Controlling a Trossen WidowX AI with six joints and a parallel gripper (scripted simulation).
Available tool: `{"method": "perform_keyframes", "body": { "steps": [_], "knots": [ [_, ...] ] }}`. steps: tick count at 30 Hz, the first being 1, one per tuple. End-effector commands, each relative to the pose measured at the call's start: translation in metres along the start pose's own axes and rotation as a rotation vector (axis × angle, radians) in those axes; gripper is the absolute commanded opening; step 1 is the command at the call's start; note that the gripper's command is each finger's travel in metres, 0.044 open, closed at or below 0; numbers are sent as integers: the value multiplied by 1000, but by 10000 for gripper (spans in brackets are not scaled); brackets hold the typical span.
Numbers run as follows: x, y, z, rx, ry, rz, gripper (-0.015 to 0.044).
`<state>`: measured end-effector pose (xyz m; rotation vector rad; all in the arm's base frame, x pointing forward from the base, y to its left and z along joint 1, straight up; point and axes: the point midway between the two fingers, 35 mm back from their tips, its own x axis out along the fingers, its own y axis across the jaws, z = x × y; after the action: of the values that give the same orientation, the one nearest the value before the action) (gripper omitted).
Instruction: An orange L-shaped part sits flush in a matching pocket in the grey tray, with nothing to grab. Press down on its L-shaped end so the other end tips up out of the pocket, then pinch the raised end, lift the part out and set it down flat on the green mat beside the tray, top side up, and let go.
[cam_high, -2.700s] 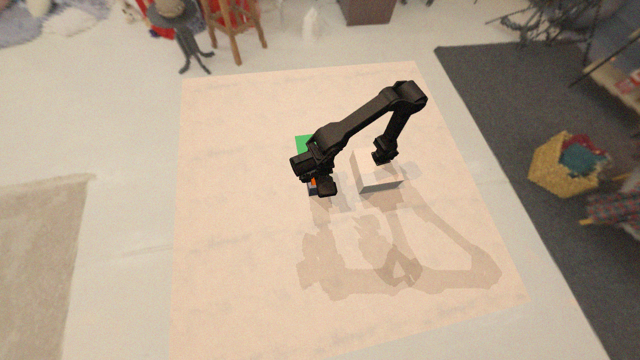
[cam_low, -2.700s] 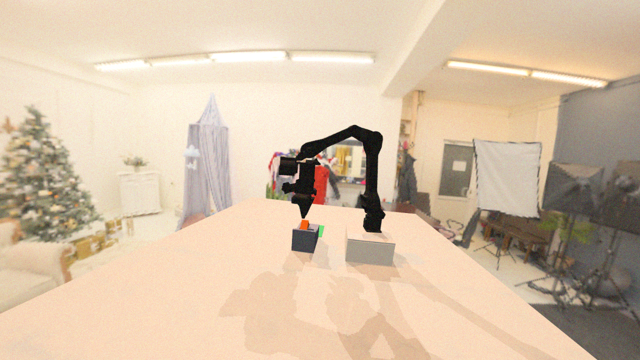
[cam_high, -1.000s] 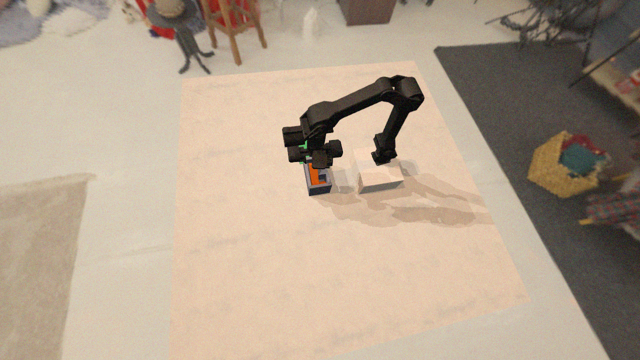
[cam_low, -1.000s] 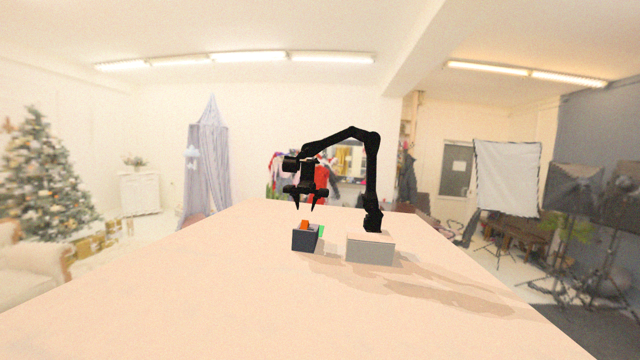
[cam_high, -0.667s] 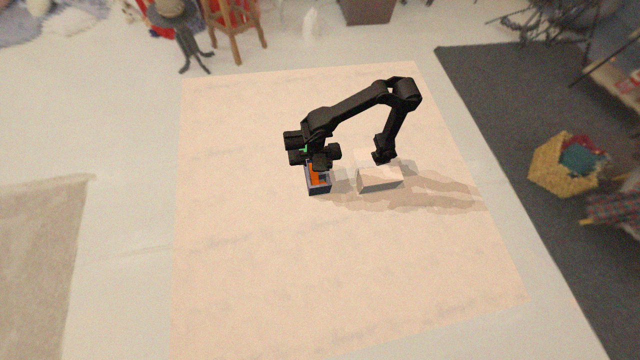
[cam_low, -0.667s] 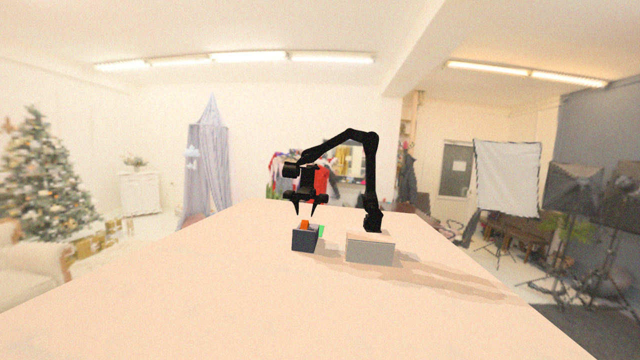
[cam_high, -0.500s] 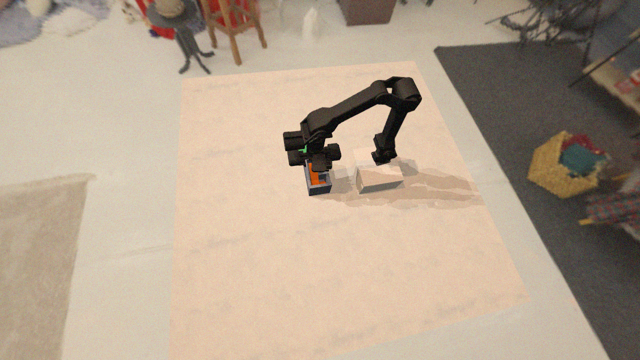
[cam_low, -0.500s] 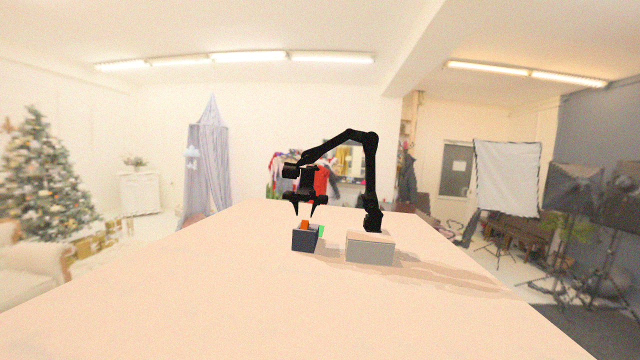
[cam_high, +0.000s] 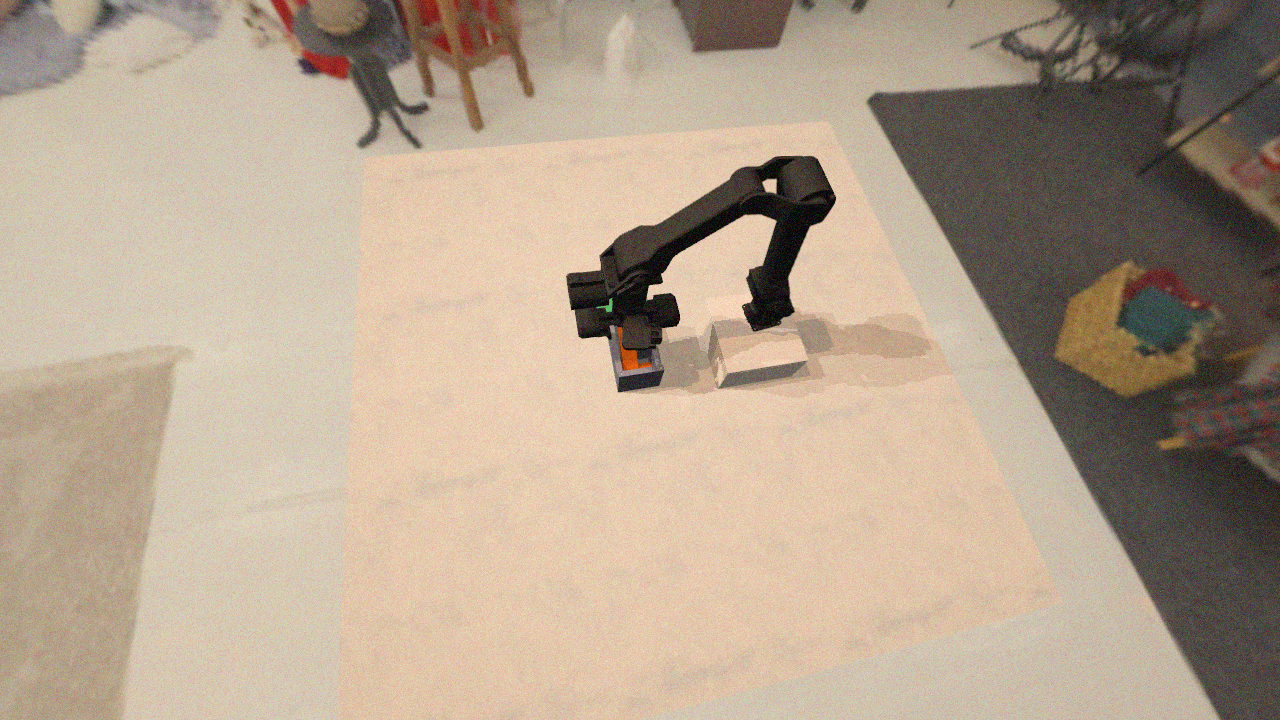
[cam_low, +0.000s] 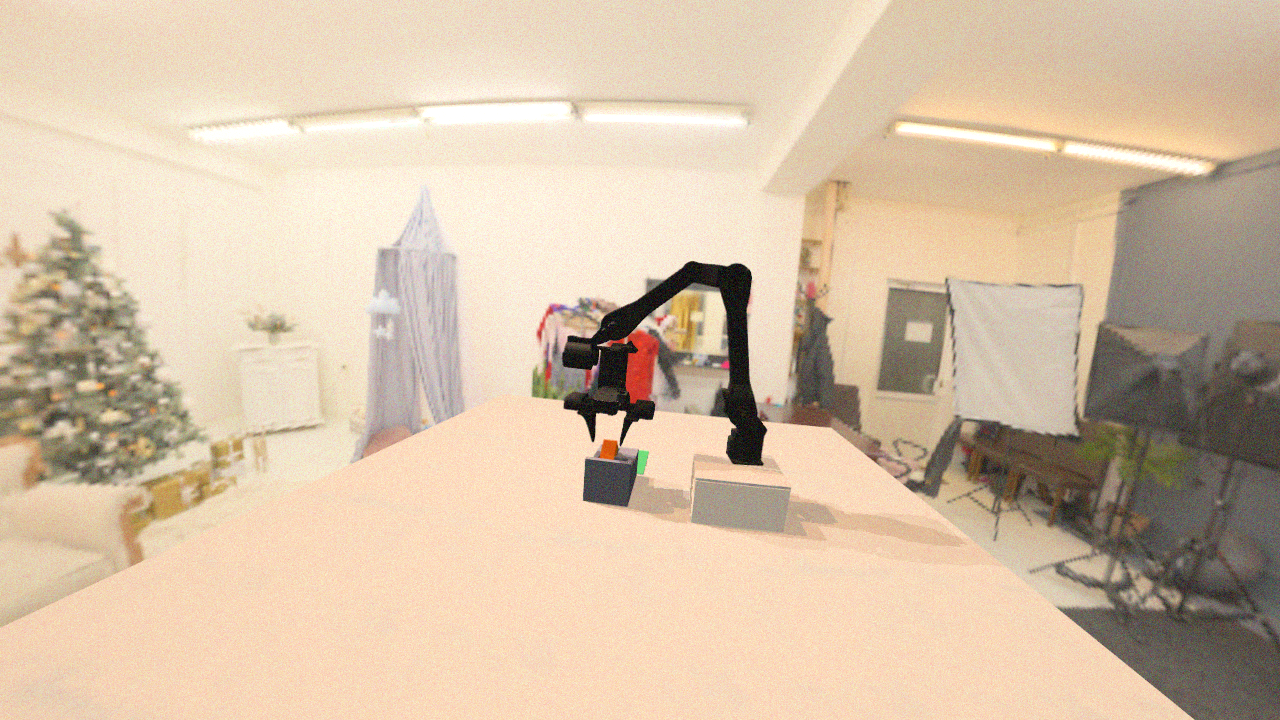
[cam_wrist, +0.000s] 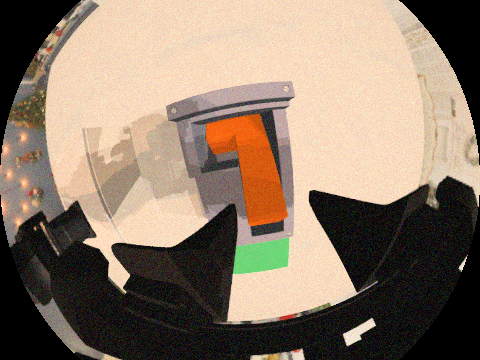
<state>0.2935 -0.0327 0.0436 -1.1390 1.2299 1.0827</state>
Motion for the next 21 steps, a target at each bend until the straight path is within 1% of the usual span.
{"method": "perform_keyframes", "body": {
  "steps": [1,10,17,21],
  "knots": [
    [11,3,-1,-3,4,15,280],
    [25,4,-1,-3,4,16,280],
    [26,4,-1,-3,4,16,280],
    [22,2,0,0,0,5,175]
  ]
}}
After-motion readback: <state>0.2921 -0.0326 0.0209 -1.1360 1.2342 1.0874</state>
